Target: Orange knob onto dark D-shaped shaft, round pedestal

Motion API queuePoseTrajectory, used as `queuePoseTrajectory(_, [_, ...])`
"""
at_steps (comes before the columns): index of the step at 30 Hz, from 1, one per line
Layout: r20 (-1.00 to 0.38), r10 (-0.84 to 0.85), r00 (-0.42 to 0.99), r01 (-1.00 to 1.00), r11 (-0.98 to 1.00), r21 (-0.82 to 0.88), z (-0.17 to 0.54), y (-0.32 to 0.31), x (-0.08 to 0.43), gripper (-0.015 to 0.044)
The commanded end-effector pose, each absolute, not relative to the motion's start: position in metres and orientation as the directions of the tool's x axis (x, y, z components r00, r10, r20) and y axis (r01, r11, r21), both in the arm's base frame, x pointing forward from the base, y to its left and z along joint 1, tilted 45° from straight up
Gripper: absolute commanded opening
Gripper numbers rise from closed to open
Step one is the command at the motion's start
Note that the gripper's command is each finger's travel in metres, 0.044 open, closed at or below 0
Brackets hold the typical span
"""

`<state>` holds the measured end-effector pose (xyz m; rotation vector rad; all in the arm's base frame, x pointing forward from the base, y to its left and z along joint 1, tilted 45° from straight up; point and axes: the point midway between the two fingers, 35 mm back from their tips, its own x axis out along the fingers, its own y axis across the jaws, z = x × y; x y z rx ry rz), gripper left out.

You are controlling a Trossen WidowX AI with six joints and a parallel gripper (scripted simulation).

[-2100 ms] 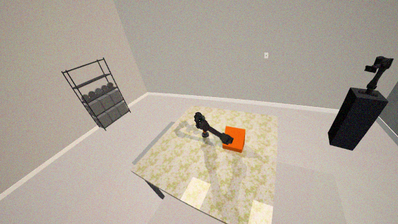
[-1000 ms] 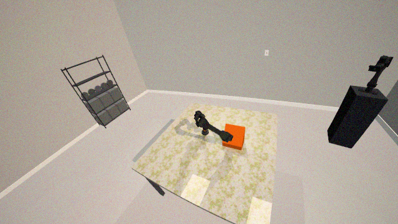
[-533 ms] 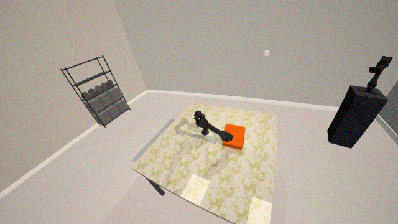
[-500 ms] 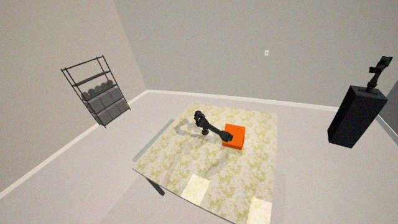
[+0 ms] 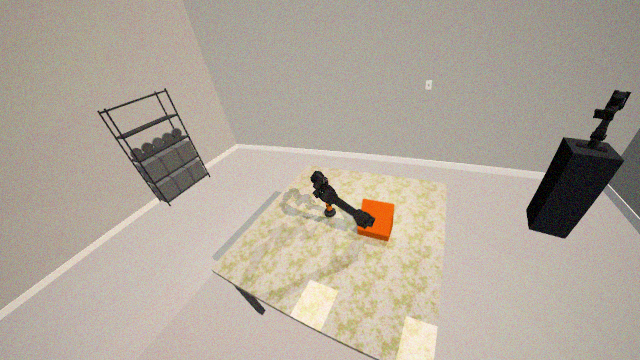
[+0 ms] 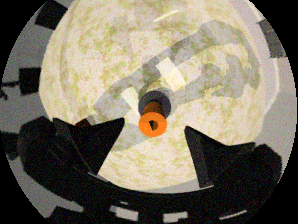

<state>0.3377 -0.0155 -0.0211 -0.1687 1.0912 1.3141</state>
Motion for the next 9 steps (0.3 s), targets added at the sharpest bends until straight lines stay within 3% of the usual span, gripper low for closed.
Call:
queuePoseTrajectory(1, [-0.72,0.682,-0.131,-0.833,0.318,0.452,0.0118,-0.0471,0.34,0.044])
queuePoseTrajectory(9, [-0.72,0.682,-0.131,-0.834,0.318,0.452,0.0109,-0.0473,0.3442,0.044])
